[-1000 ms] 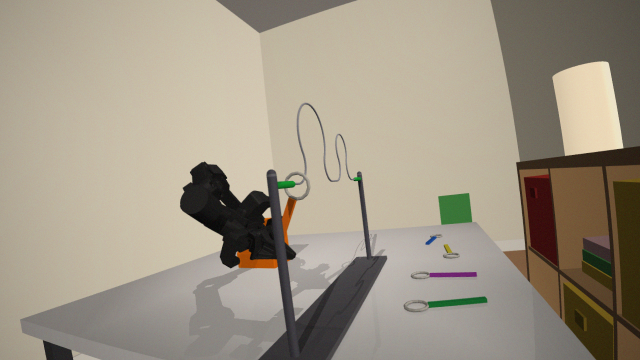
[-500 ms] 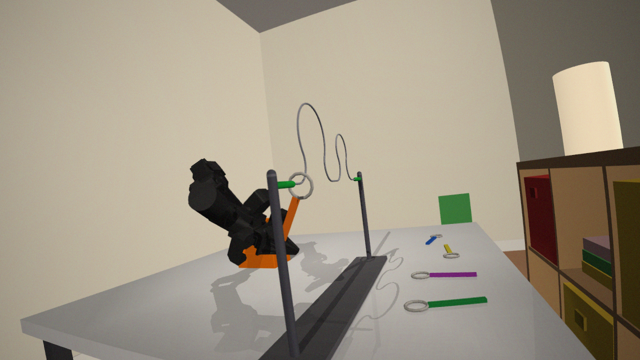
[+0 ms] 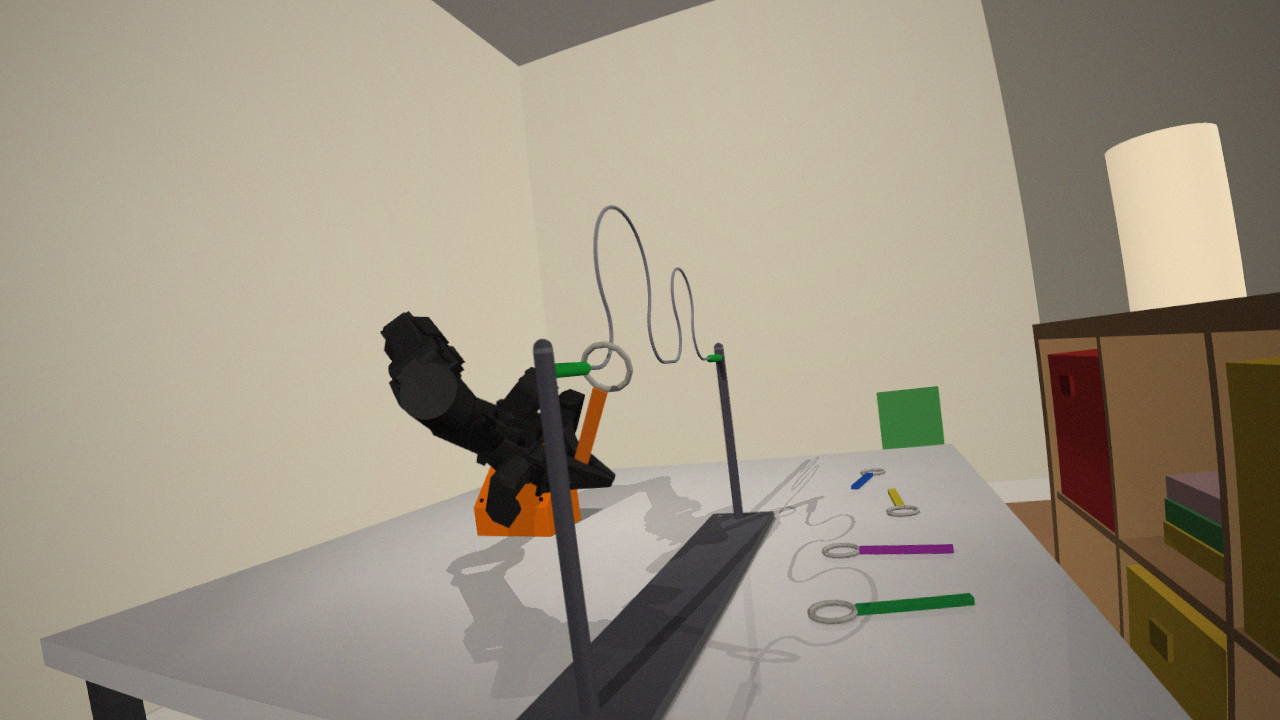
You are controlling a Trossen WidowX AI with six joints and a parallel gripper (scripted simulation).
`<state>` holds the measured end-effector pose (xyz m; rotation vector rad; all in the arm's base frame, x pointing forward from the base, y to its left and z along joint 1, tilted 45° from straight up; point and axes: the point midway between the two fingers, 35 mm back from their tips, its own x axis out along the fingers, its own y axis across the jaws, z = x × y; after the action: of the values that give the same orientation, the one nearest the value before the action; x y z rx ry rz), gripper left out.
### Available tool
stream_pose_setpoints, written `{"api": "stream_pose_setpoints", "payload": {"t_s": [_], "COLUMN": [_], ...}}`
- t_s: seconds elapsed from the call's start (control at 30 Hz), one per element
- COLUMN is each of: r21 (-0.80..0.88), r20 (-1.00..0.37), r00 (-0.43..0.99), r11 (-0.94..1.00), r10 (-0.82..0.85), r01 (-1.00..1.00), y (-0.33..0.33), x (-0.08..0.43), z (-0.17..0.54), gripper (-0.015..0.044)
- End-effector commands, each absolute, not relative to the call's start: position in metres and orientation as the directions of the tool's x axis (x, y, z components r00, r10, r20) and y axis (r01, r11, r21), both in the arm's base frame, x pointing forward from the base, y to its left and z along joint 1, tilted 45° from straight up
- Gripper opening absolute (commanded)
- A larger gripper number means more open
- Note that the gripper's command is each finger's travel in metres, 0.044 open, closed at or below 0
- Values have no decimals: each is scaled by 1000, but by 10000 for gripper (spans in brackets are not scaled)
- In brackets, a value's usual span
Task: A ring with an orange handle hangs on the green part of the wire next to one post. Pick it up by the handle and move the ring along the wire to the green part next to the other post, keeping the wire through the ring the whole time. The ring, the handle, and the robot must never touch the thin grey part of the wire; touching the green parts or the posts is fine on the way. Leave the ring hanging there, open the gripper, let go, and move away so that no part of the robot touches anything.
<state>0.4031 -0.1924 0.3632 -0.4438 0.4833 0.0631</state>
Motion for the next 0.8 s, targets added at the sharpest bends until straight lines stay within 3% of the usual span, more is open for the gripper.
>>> {"api": "stream_pose_setpoints", "payload": {"t_s": [0.0, 0.77], "r21": [-296, 167], "r20": [-477, -484], "r00": [879, 842], "r11": [940, 970], "r10": [11, 237], "r01": [-173, -177], "y": [-174, -106], "x": [399, 388], "z": [358, 352], "gripper": [-150, -150]}}
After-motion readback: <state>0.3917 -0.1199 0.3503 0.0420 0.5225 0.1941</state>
